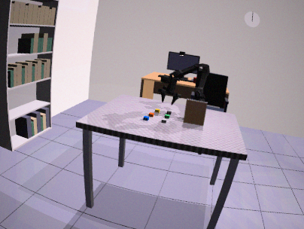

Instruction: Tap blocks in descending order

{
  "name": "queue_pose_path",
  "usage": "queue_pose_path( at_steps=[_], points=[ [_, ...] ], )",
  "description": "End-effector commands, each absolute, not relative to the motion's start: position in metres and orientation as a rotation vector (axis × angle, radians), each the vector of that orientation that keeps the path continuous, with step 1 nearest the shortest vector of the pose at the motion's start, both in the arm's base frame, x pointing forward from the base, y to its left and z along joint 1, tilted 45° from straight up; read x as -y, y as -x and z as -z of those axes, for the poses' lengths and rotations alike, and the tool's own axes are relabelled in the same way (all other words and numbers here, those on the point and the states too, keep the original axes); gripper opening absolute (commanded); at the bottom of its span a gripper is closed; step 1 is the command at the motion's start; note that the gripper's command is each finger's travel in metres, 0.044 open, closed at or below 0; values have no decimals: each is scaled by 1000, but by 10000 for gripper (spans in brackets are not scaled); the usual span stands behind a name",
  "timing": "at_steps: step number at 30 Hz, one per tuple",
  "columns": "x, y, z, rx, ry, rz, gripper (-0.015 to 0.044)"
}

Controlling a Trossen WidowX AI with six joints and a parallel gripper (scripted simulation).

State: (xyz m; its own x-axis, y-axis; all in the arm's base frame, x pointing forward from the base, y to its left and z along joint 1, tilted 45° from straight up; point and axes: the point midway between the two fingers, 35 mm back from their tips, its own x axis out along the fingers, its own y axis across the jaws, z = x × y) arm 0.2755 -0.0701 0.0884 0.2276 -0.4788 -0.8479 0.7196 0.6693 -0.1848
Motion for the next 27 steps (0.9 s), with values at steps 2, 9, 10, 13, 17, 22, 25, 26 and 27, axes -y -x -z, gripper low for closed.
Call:
queue_pose_path(
  at_steps=[2,9,10,13,17,22,25,26,27],
  points=[
    [28,-258,-80,-1251,134,692,400],
    [-14,-232,-83,-1393,688,486,400],
    [-16,-231,-83,-1396,713,477,400],
    [-16,-231,-84,-1397,722,474,400],
    [-16,-231,-84,-1397,722,474,400],
    [-16,-231,-84,-1397,722,474,400],
    [-16,-231,-84,-1397,722,474,400],
    [-16,-231,-84,-1397,722,474,400],
    [-16,-231,-84,-1397,722,474,400]
  ],
)
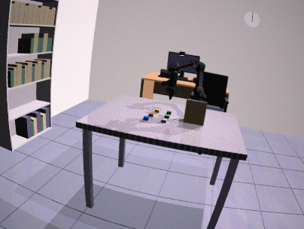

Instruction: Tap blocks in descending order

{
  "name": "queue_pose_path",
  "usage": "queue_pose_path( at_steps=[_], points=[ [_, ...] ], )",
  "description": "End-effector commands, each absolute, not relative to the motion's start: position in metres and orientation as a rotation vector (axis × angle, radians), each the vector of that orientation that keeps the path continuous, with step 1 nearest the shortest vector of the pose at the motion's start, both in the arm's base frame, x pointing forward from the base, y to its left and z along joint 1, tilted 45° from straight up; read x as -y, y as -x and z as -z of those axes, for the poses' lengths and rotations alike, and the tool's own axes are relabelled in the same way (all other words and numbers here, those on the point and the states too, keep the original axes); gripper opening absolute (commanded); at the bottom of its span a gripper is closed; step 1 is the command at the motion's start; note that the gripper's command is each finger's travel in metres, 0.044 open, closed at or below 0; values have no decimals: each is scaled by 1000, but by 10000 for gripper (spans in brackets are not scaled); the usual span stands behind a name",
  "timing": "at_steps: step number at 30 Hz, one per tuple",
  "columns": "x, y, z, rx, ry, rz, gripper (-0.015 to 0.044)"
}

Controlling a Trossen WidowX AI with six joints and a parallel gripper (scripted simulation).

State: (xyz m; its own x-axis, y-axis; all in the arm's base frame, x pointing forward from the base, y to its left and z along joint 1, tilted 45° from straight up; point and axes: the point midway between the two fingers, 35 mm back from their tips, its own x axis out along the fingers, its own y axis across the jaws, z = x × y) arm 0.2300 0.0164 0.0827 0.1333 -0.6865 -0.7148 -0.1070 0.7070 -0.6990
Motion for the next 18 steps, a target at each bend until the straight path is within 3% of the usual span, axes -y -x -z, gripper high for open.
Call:
queue_pose_path(
  at_steps=[1,18],
  points=[
    [-16,-231,-84,-1397,722,474,400],
    [-83,-214,-17,-1398,718,470,400]
  ],
)
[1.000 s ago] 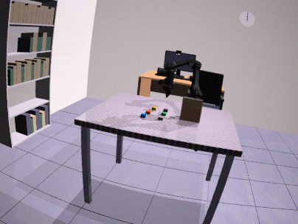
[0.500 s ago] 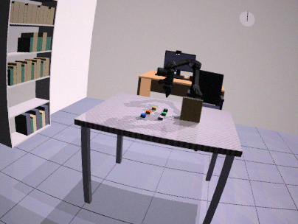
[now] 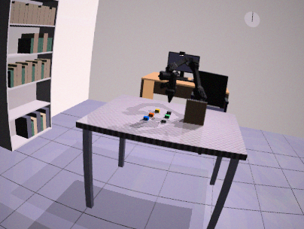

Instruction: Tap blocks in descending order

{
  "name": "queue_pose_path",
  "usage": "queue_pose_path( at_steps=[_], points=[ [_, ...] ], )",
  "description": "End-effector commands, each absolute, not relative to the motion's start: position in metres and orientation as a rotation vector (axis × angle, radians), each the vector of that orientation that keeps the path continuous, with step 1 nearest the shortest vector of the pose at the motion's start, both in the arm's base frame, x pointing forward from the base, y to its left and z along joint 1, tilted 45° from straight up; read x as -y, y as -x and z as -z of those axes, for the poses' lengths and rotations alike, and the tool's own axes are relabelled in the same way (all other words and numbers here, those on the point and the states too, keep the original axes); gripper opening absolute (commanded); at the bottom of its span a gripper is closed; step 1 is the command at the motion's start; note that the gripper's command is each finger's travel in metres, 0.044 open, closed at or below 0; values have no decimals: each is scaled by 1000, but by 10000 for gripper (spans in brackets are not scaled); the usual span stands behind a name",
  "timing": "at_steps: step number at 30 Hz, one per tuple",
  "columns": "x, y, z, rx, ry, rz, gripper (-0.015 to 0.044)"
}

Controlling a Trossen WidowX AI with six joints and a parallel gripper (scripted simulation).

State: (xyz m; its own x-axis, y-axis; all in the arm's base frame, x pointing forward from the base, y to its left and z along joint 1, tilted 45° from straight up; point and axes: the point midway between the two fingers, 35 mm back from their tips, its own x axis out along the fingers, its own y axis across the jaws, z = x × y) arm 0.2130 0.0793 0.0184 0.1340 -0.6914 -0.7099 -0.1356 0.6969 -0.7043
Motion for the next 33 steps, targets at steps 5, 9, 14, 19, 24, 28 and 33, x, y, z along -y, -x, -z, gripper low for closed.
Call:
queue_pose_path(
  at_steps=[5,9,14,19,24,28,33],
  points=[
    [-83,-214,-17,-1398,718,470,400],
    [-83,-214,-17,-1398,718,470,400],
    [-83,-214,-17,-1398,718,470,400],
    [-88,-215,-12,-1400,723,466,400],
    [-129,-214,26,-1404,732,456,400],
    [-155,-208,52,-1398,714,465,400],
    [-156,-208,53,-1398,712,466,400]
  ],
)
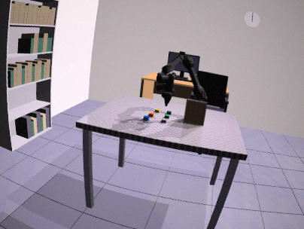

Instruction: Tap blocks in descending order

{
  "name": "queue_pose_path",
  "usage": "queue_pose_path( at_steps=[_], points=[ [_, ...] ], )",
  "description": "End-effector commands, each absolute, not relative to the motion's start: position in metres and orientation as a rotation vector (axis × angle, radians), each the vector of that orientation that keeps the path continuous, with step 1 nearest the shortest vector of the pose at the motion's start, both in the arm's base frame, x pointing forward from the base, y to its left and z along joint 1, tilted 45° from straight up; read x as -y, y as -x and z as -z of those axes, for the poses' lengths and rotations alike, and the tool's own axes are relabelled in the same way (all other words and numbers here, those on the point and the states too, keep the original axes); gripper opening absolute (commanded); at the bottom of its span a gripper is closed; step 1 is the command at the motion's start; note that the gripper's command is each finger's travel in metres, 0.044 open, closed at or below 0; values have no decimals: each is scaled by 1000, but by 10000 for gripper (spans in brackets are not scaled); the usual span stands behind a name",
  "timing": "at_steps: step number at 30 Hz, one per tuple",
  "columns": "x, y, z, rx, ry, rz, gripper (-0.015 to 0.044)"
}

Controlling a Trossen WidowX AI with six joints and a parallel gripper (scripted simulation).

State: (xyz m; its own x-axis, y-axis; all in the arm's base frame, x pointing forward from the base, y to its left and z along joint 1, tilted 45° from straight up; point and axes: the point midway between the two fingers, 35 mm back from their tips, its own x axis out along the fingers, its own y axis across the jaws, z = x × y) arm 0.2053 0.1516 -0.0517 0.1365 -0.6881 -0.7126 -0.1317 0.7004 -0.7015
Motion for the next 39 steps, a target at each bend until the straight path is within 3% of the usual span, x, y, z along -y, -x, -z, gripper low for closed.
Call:
queue_pose_path(
  at_steps=[1,16,29,39],
  points=[
    [-156,-208,53,-1398,712,466,400],
    [-157,-209,53,-1398,712,465,400],
    [-198,-320,69,-1394,709,463,400],
    [-199,-325,69,-1391,708,466,400]
  ],
)
